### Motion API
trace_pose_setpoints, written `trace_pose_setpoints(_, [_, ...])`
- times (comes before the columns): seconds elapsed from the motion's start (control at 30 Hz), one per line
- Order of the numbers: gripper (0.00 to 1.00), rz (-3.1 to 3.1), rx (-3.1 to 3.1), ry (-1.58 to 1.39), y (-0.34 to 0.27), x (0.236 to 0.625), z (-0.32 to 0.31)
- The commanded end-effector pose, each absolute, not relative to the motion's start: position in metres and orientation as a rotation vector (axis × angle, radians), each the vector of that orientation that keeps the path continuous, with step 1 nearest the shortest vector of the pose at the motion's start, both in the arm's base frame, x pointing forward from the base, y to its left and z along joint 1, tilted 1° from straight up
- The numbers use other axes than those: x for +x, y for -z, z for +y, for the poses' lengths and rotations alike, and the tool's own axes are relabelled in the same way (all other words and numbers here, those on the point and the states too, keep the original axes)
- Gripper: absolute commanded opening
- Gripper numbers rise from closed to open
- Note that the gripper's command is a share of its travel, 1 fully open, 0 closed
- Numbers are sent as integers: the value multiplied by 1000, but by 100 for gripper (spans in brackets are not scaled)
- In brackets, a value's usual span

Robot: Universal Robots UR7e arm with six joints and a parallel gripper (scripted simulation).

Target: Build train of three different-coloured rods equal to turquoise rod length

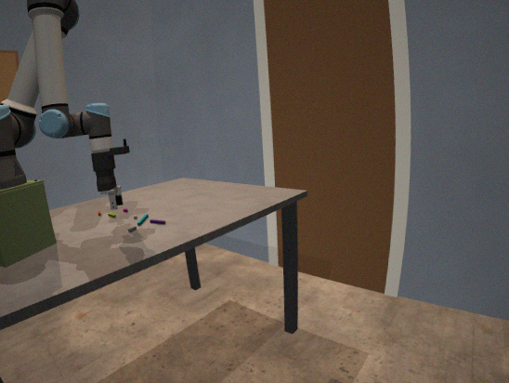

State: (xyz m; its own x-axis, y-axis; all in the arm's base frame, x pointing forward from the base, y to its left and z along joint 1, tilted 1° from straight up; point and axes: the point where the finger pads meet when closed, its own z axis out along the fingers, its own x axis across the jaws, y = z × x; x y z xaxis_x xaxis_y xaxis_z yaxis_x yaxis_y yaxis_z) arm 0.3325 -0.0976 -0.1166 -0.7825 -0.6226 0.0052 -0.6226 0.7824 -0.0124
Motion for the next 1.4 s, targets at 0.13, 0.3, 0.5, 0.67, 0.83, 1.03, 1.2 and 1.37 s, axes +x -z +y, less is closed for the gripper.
trace_pose_setpoints(0.13, [100, -2955, 1066, -22, 117, 333, -93])
trace_pose_setpoints(0.3, [100, -2869, 1276, -22, 117, 335, -62])
trace_pose_setpoints(0.5, [100, -2772, 1474, -22, 118, 334, -32])
trace_pose_setpoints(0.67, [100, -2610, 1742, -21, 119, 328, 10])
trace_pose_setpoints(0.83, [100, -2458, 1949, -21, 119, 318, 43])
trace_pose_setpoints(1.03, [100, -2348, 2079, -21, 119, 310, 64])
trace_pose_setpoints(1.2, [100, -2340, 2088, -21, 119, 310, 66])
trace_pose_setpoints(1.37, [100, -2340, 2088, -21, 119, 310, 66])
